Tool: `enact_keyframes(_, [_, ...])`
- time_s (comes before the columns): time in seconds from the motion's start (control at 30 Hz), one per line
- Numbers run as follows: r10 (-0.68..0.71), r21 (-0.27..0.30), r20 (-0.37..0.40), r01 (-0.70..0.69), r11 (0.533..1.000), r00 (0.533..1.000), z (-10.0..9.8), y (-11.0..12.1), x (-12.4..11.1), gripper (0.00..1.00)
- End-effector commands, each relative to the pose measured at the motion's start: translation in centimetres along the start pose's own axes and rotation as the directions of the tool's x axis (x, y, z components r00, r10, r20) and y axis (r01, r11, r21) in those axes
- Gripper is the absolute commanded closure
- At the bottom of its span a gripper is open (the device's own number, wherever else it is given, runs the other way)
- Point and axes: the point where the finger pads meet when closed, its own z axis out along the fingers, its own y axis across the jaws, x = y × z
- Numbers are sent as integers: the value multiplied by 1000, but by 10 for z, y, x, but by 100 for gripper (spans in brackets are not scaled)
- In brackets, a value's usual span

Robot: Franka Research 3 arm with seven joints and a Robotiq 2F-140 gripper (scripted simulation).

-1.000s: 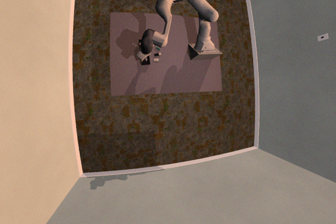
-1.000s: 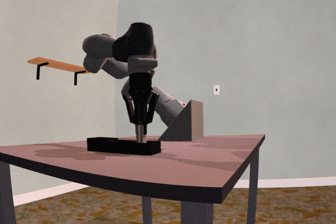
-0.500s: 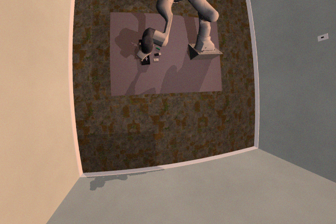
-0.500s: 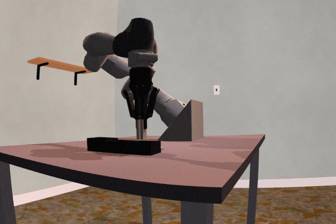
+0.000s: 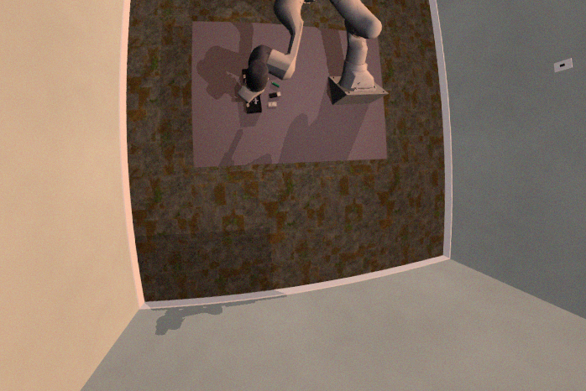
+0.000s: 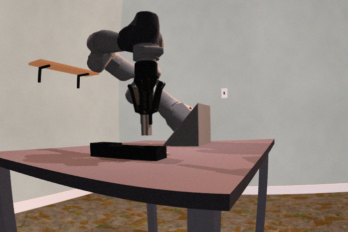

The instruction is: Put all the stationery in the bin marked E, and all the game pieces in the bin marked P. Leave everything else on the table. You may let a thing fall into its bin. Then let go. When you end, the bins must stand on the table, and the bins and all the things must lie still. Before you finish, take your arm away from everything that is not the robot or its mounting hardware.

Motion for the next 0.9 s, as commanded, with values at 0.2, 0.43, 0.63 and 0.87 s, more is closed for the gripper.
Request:
enact_keyframes(0.2, [-5, -2, 2, 5, 1000, 1000, -59, 1, 0, 95])
enact_keyframes(0.43, [-5, -2, 2, 5, 1000, 1000, -109, 1, 0, 95])
enact_keyframes(0.63, [-5, -2, 2, 5, 1000, 1000, -111, 1, 0, 95])
enact_keyframes(0.87, [-5, -2, 2, 5, 1000, 1000, -111, 1, 0, 95])
